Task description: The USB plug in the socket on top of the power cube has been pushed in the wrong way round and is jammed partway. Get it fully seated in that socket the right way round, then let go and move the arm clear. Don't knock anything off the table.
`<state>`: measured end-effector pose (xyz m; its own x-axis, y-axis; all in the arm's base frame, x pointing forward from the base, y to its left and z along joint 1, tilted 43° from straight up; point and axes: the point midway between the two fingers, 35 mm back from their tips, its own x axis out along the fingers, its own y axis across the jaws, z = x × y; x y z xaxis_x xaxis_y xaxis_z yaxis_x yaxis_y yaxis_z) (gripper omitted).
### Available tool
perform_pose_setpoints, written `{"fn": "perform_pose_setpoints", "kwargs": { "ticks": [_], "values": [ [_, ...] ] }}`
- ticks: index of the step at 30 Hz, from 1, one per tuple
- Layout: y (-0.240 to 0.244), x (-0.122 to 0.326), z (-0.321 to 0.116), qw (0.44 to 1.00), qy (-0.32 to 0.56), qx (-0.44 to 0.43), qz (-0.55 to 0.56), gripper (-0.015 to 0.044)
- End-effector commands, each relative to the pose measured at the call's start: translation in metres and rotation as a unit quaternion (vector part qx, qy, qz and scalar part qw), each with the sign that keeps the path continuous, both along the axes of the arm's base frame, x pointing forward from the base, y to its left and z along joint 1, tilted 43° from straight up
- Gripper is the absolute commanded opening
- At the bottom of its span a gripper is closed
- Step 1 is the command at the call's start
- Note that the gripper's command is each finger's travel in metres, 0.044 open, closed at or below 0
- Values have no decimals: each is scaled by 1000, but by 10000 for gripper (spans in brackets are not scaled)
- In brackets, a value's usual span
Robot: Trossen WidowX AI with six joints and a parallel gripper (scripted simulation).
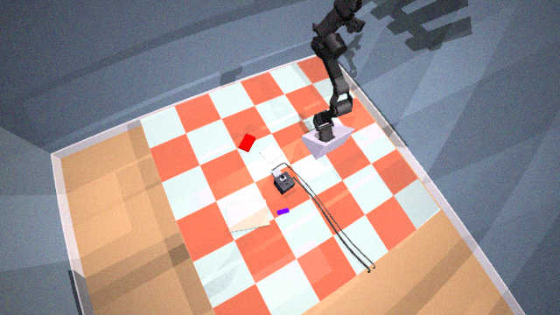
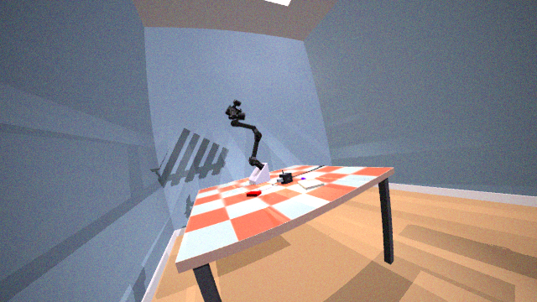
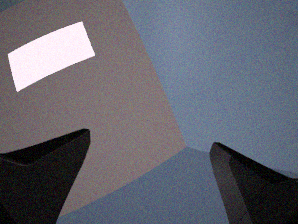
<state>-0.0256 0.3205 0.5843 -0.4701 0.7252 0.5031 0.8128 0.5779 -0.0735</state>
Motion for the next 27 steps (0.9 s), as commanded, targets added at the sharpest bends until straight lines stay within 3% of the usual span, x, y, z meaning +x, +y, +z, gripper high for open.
{"fn": "perform_pose_setpoints", "kwargs": {
  "ticks": [1,4,7,15,27],
  "values": [
    [-3,-2,2,1000,-3,7,-2,426],
    [-62,-35,41,994,-8,103,32,440],
    [-71,-35,48,991,-15,136,14,440],
    [-210,-69,95,946,39,289,139,440],
    [-408,-22,100,814,124,462,329,440]
  ]
}}
